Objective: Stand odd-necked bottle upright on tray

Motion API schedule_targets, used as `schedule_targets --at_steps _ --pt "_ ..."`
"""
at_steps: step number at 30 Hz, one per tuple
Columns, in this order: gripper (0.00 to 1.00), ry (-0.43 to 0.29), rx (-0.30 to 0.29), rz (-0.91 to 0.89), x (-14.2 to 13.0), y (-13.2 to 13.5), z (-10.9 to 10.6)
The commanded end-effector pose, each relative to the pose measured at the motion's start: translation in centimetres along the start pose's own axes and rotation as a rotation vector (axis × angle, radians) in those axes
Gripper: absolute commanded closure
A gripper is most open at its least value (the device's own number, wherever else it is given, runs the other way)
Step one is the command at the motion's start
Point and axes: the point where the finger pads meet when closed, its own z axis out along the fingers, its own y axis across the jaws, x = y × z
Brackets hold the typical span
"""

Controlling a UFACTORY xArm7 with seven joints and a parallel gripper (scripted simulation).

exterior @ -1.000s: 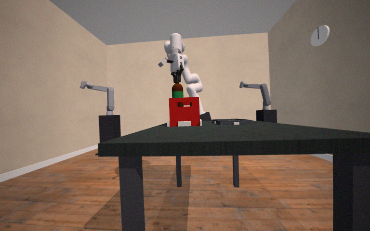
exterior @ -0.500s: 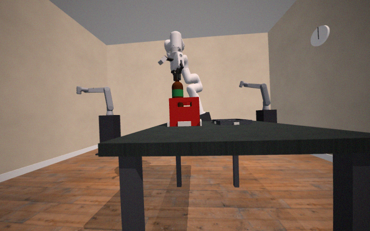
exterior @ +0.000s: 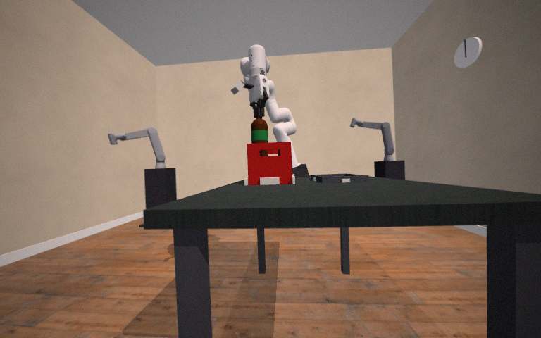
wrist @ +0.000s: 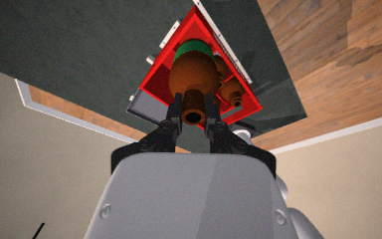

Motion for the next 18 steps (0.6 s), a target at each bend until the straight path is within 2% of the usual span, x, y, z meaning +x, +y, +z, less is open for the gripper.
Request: schedule_targets --at_steps 1,18 --pt "1.00 0.003 0.004 0.000 0.06 -0.09 -0.18" --pt "1.00 0.003 0.004 0.000 0.06 -0.08 -0.49"
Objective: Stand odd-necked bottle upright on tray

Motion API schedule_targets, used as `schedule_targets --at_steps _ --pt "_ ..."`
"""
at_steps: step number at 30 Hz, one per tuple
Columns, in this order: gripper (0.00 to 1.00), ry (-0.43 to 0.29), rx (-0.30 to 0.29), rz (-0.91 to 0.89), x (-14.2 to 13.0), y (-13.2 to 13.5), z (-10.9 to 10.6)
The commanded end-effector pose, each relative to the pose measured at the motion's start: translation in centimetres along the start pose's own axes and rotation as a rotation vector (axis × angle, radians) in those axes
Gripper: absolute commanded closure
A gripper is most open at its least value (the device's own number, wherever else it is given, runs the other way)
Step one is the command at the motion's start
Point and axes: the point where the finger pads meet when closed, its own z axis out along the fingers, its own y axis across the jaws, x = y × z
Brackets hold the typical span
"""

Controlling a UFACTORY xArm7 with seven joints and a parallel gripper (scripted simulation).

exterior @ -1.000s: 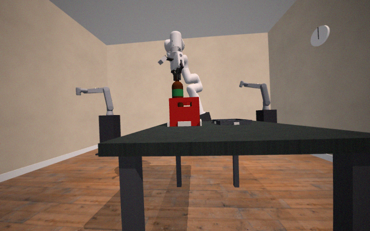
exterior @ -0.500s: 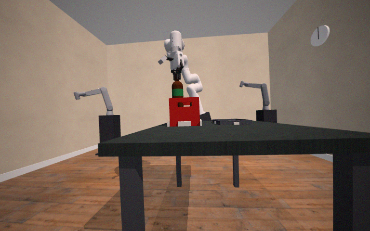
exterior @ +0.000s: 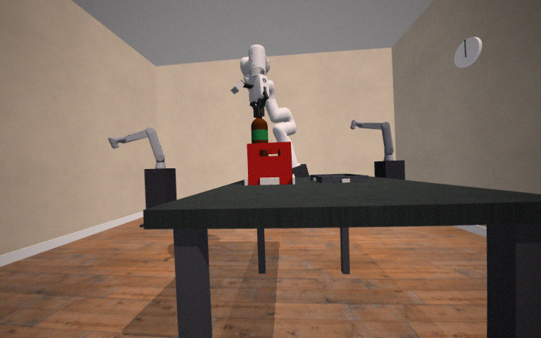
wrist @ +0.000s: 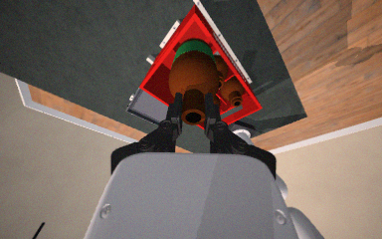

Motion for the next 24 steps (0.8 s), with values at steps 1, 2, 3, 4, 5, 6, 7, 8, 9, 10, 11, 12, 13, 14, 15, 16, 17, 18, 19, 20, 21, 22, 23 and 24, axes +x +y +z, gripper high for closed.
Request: schedule_targets --at_steps 1,2,3,4,5,6,7,8,9,10,11,12,13,14,15,16,17,18,19,20,21,22,23,24 --pt "1.00 0.003 0.004 0.000 0.1 -0.1 -0.4" --pt "1.00 0.003 0.004 0.000 0.1 -0.1 -0.5" --pt "1.00 0.003 0.004 0.000 0.1 -0.1 -0.7" --pt "1.00 0.003 0.004 0.000 0.1 -0.1 -0.8" --pt "1.00 0.003 0.004 0.000 0.1 -0.1 -0.9" --pt "1.00 0.003 0.004 0.000 0.1 -0.1 -1.0" --pt "1.00 0.003 0.004 0.000 0.1 -0.1 -1.0" --pt "1.00 0.003 0.004 0.000 0.1 -0.1 -1.0" --pt "1.00 0.003 0.004 0.000 0.1 -0.1 -1.1" --pt "1.00 0.003 0.004 0.000 0.1 -0.1 -1.2" --pt "1.00 0.003 0.004 0.000 0.1 -0.1 -1.3" --pt "1.00 0.003 0.004 0.000 0.1 -0.1 -1.5" --pt "1.00 0.003 0.004 0.000 0.0 -0.1 -1.6" --pt "1.00 0.003 0.004 0.000 0.0 -0.1 -1.6" --pt "1.00 0.003 0.004 0.000 0.0 -0.1 -1.7" --pt "1.00 0.003 0.004 0.000 0.0 -0.1 -1.8" --pt "1.00 0.003 0.004 0.000 0.0 -0.1 -1.8" --pt "1.00 0.003 0.004 0.000 0.0 -0.1 -1.9" --pt "1.00 0.003 0.004 0.000 0.0 -0.1 -1.9" --pt "1.00 0.003 0.004 0.000 0.0 -0.1 -1.9" --pt "1.00 0.003 0.004 0.000 0.0 -0.1 -1.9" --pt "1.00 0.003 0.004 0.000 0.0 -0.1 -2.0" --pt "1.00 0.003 0.004 0.000 0.0 -0.1 -2.0" --pt "1.00 0.003 0.004 0.000 0.0 -0.1 -2.0"
